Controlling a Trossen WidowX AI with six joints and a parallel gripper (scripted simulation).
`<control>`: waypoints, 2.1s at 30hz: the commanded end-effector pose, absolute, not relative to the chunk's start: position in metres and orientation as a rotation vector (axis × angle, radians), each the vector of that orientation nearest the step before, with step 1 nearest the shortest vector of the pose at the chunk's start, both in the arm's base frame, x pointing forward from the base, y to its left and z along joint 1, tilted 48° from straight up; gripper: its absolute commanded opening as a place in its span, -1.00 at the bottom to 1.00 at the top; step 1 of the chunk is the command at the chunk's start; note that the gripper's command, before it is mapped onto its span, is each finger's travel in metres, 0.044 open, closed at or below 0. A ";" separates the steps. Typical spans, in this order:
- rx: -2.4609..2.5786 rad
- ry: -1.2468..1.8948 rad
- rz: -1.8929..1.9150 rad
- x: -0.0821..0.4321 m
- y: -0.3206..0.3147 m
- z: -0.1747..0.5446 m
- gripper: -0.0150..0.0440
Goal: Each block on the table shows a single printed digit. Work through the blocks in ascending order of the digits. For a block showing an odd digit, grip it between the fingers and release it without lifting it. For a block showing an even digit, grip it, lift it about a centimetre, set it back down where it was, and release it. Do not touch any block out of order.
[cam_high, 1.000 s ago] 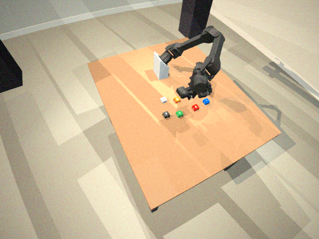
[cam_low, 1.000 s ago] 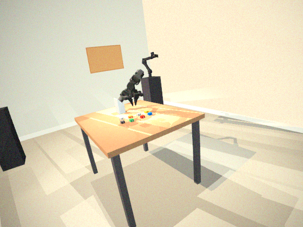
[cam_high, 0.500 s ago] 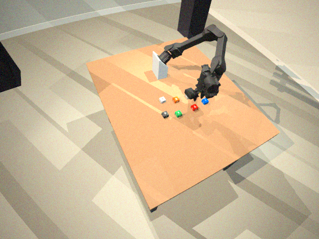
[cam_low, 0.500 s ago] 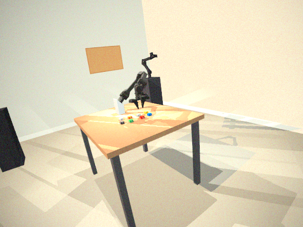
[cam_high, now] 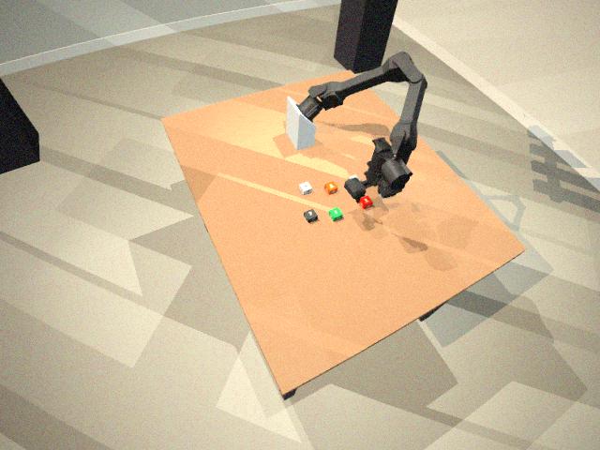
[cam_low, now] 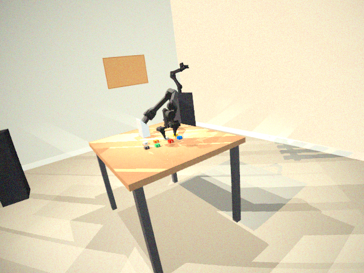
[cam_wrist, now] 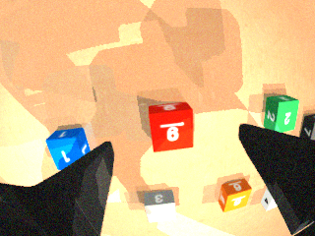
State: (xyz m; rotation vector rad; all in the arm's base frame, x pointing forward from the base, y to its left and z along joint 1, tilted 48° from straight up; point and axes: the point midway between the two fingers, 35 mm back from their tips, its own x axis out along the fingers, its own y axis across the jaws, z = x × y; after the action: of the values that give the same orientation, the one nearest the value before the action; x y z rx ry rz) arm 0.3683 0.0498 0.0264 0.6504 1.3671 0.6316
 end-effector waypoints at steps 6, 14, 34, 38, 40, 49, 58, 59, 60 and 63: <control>0.661 1.380 0.635 0.367 0.063 0.014 0.86; 0.662 1.380 0.636 0.367 0.072 0.006 0.86; 0.662 1.380 0.636 0.367 0.073 0.006 -0.08; 0.662 1.380 0.636 0.367 0.073 0.006 -0.08; 0.662 1.380 0.636 0.367 0.073 0.006 -0.08; 0.662 1.380 0.636 0.367 0.073 0.006 -0.08; 0.662 1.380 0.636 0.367 0.073 0.006 -0.08; 0.662 1.380 0.636 0.367 0.073 0.006 0.00; 0.662 1.380 0.636 0.367 0.073 0.006 0.09; 0.662 1.380 0.636 0.367 0.073 0.006 0.36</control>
State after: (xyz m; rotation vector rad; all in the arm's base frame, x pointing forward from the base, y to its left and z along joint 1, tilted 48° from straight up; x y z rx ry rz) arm 0.3675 0.0722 0.0063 0.6557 1.3779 0.6360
